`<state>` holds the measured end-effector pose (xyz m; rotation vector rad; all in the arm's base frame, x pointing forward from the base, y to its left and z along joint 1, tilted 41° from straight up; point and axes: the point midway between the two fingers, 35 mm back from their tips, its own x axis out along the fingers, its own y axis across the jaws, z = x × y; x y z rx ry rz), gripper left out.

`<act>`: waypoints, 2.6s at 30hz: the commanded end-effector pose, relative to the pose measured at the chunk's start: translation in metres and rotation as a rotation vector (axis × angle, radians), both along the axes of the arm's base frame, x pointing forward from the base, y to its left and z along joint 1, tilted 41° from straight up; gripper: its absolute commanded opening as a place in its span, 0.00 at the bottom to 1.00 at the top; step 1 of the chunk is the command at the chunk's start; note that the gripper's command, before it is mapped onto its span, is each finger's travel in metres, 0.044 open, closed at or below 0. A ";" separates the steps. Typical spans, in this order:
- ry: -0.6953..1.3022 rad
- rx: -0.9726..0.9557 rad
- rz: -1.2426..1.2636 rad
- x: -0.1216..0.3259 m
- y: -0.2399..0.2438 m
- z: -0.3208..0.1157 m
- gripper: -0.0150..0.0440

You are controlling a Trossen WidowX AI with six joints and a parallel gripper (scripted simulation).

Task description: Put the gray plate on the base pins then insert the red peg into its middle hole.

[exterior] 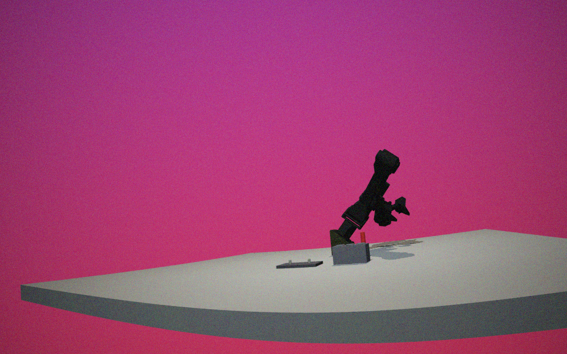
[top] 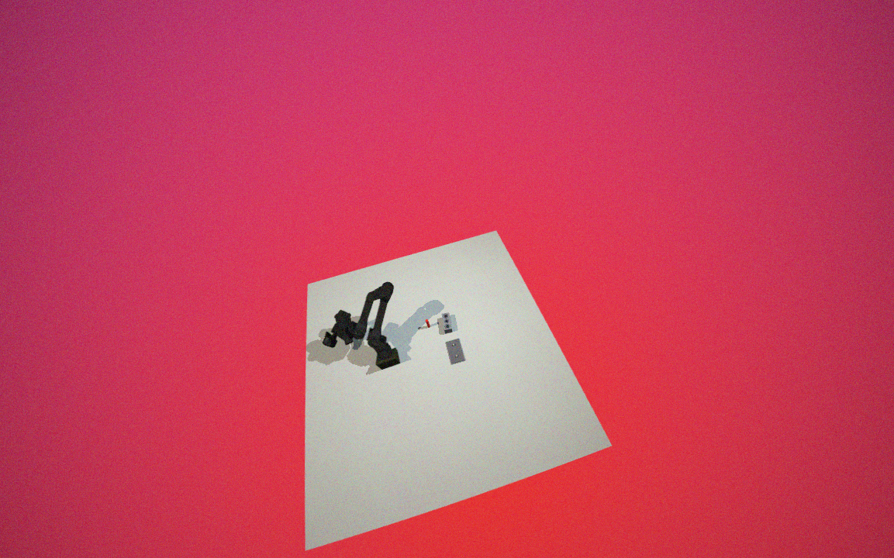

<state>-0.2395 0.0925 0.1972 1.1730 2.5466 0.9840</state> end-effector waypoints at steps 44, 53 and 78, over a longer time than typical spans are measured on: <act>0.263 2.951 1.566 0.238 -0.465 -0.094 1.00; 1.551 3.383 1.278 0.391 -0.427 -0.116 1.00; 3.977 -0.547 -0.921 0.589 -0.070 -0.090 1.00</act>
